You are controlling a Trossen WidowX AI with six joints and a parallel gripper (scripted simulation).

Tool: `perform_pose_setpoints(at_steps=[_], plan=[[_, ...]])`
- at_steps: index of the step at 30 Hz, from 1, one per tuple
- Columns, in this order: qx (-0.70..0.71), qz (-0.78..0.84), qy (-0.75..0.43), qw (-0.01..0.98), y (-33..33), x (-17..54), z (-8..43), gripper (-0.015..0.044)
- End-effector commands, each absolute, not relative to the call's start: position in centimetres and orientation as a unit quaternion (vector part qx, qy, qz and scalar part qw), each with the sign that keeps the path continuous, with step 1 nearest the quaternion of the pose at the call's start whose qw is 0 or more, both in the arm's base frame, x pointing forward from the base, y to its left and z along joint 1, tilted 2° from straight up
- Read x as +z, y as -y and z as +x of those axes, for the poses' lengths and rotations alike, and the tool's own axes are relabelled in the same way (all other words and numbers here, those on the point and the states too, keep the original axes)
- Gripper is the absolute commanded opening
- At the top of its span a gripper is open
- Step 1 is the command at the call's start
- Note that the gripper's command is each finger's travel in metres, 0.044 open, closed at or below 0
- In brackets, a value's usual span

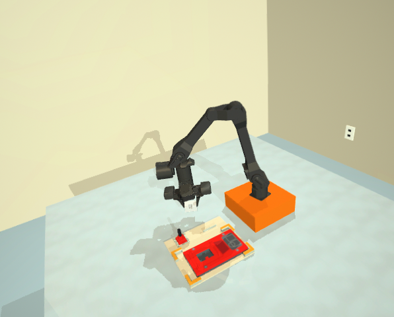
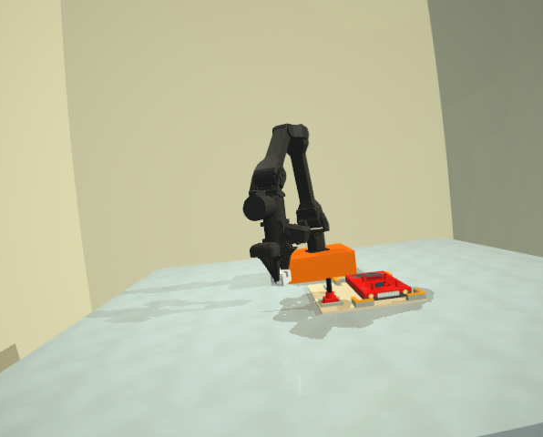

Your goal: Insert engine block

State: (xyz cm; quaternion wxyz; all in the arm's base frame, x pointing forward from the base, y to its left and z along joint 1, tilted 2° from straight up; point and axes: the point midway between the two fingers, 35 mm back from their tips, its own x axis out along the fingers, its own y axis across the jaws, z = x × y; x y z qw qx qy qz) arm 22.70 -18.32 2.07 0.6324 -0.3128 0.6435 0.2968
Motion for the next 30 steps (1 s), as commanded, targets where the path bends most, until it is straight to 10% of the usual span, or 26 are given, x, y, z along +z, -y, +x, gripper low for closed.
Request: perform_pose_setpoints(at_steps=[1,30], plan=[[0.291,-0.319,-0.642,0.633,18.6,3.8,23.0,0.0],[0.291,-0.319,-0.642,0.633,17.9,9.1,22.3,0.0]])
